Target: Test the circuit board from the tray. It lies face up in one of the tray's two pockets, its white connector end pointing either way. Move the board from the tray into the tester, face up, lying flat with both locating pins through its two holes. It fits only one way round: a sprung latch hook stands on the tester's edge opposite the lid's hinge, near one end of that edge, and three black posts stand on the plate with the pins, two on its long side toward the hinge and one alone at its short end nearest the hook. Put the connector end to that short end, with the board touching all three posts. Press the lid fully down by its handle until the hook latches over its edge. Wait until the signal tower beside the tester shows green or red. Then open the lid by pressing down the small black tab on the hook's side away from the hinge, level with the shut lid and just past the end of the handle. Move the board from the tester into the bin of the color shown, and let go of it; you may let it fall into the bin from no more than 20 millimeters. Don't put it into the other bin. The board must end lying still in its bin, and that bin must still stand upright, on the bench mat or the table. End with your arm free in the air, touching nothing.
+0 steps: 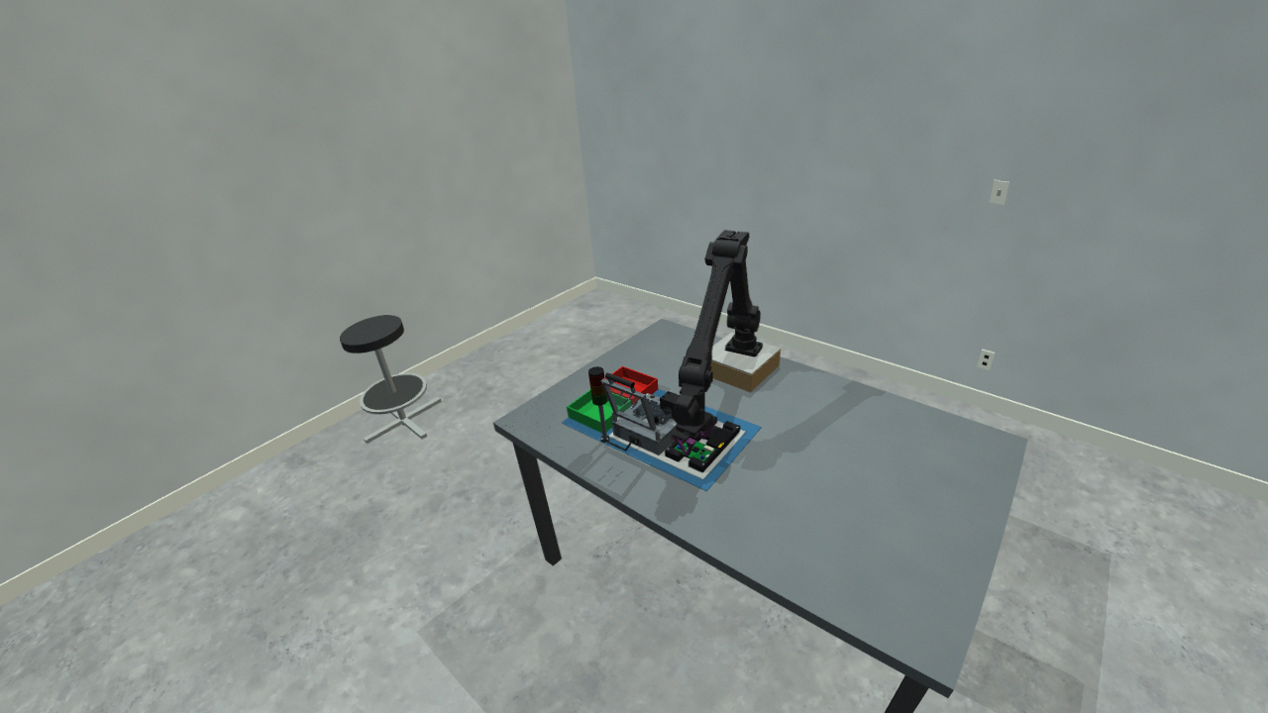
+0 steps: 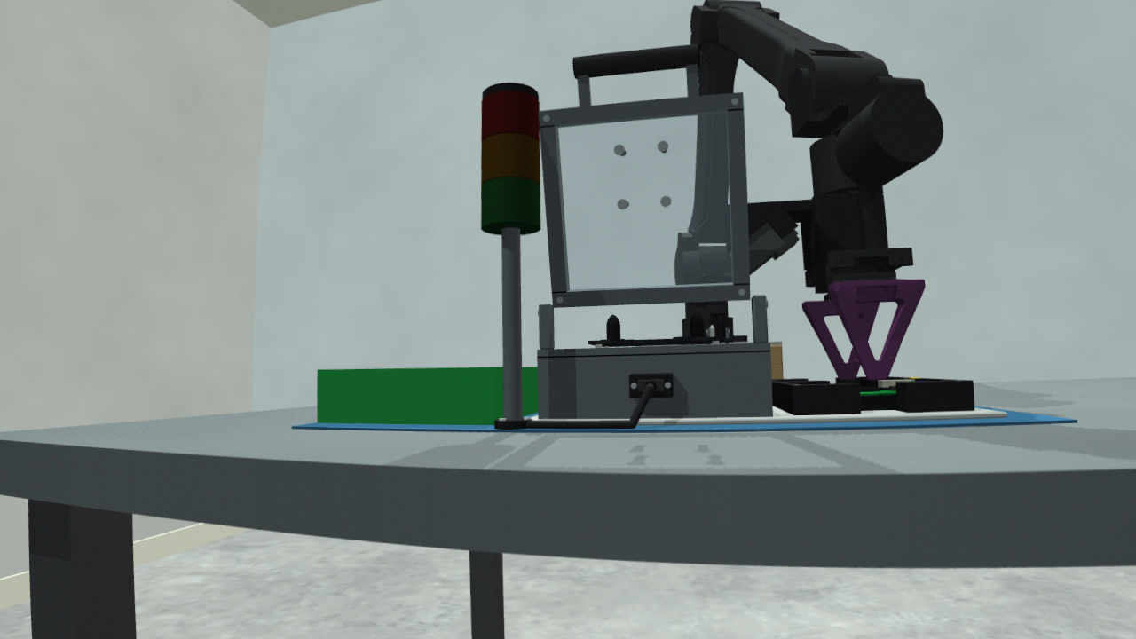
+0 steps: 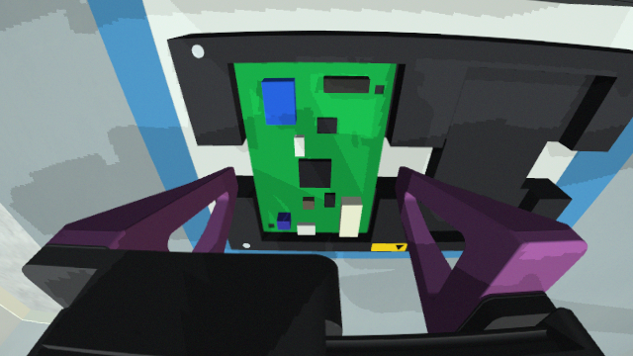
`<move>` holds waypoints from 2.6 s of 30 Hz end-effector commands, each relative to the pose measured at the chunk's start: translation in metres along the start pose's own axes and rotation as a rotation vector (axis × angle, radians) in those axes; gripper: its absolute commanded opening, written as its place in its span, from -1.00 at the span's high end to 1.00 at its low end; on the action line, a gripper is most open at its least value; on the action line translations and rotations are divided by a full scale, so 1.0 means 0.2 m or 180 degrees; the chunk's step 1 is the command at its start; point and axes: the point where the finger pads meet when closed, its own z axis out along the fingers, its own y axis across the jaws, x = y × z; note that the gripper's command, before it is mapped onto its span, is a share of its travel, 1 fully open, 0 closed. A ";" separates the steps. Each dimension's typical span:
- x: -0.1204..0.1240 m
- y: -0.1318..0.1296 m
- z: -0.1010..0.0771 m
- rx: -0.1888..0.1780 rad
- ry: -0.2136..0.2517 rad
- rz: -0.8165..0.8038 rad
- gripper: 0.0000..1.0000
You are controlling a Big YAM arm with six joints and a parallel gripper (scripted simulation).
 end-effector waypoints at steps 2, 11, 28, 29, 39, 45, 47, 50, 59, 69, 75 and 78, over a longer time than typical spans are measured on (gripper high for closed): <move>-0.03 0.05 0.00 0.0003 -0.0010 0.0007 -0.83; -0.03 0.06 -0.01 -0.0012 -0.0007 0.0008 -0.83; -0.03 0.06 -0.01 -0.0012 -0.0007 0.0008 -0.83; -0.03 0.06 -0.01 -0.0012 -0.0007 0.0008 -0.83; -0.03 0.06 -0.01 -0.0012 -0.0007 0.0008 -0.83; -0.03 0.06 -0.01 -0.0012 -0.0007 0.0008 -0.83; -0.03 0.06 -0.01 -0.0012 -0.0007 0.0008 -0.83; -0.03 0.06 -0.01 -0.0012 -0.0007 0.0008 -0.83; -0.03 0.06 -0.01 -0.0012 -0.0007 0.0008 -0.83; -0.03 0.07 -0.01 -0.0018 -0.0006 0.0007 -0.83; -0.02 0.10 -0.03 -0.0057 0.0002 0.0007 -0.83; -0.03 0.10 -0.04 -0.0054 0.0001 0.0006 -0.83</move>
